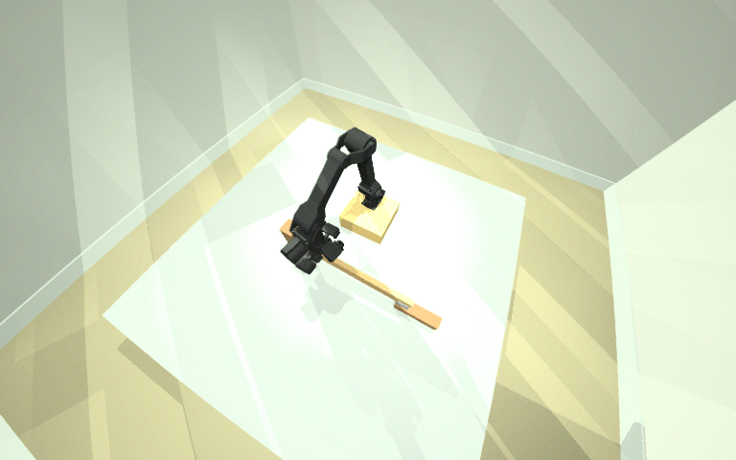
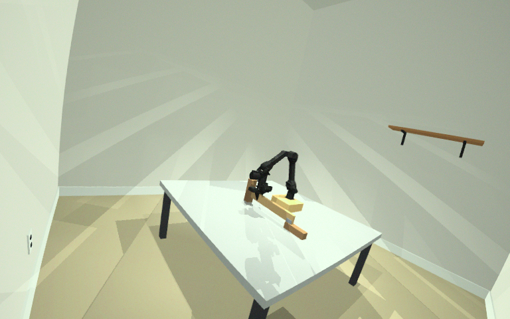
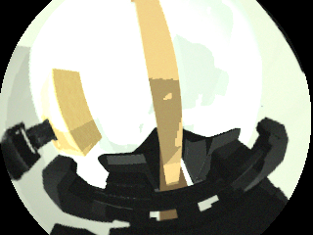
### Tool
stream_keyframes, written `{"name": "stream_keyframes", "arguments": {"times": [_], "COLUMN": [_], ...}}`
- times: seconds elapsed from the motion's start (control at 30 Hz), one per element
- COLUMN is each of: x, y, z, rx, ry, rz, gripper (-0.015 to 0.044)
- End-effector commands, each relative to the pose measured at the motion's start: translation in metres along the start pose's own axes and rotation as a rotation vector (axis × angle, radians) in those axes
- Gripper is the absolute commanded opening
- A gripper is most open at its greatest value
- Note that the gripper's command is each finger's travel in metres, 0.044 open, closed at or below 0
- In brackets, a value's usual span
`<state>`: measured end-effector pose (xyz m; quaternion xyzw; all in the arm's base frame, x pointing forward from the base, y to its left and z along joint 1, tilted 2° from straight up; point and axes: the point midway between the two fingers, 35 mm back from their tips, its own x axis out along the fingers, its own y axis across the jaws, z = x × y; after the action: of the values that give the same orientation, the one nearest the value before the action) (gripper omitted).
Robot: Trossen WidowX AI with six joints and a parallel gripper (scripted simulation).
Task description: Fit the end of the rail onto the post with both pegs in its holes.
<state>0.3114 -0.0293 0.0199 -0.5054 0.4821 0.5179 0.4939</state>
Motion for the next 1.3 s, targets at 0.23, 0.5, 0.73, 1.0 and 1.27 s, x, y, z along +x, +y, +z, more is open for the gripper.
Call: {"name": "stream_keyframes", "arguments": {"times": [0.23, 0.5, 0.73, 1.0, 1.27], "x": [-0.002, -0.0019, -0.0017, 0.0003, 0.0003], "y": [-0.0022, -0.0022, -0.0022, 0.0001, 0.0001], "z": [-0.0048, -0.0071, -0.0092, -0.0075, -0.0075], "rx": [0.0, 0.0, 0.0, 0.001, 0.001], "ry": [0.008, 0.009, 0.009, 0.004, 0.004], "rz": [-0.007, -0.007, -0.007, 0.0, 0.0], "gripper": [0.0, 0.0, 0.0, 0.0157, 0.0368]}}
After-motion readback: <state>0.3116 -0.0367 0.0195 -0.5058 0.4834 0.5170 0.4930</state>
